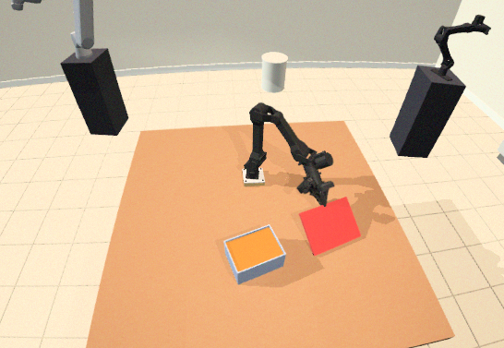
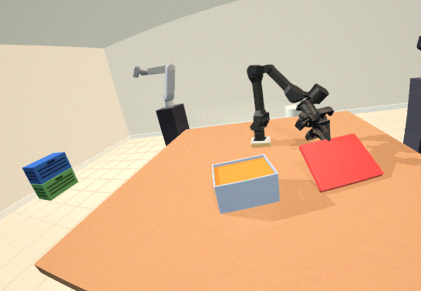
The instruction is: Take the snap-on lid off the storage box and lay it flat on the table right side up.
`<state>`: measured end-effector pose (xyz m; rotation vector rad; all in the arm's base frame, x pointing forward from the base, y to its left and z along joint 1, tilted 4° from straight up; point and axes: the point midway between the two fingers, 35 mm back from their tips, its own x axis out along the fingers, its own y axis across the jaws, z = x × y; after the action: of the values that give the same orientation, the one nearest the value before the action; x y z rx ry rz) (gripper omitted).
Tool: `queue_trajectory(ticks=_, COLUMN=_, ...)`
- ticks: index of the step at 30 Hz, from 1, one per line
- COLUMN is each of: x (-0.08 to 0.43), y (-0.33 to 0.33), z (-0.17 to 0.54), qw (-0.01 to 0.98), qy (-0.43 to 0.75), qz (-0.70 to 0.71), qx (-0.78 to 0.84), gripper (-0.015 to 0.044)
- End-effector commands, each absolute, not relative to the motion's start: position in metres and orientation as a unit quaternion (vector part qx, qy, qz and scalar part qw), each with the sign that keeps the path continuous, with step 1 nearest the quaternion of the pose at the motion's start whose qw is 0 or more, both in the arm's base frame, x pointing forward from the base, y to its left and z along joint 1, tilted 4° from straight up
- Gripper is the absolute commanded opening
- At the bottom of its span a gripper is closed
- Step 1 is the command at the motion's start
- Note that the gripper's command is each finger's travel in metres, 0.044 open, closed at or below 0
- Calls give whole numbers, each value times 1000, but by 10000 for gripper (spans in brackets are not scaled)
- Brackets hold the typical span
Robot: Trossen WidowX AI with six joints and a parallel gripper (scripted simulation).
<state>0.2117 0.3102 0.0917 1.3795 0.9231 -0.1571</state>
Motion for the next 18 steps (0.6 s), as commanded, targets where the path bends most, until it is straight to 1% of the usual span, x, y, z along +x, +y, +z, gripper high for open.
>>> queue_trajectory(ticks=1, x=209, y=307, z=74, qw=678, qy=417, qz=-83, qx=600, gripper=0)
queue_trajectory(ticks=18, x=208, y=307, z=60, qw=677, qy=417, qz=-83, qx=600, gripper=0)
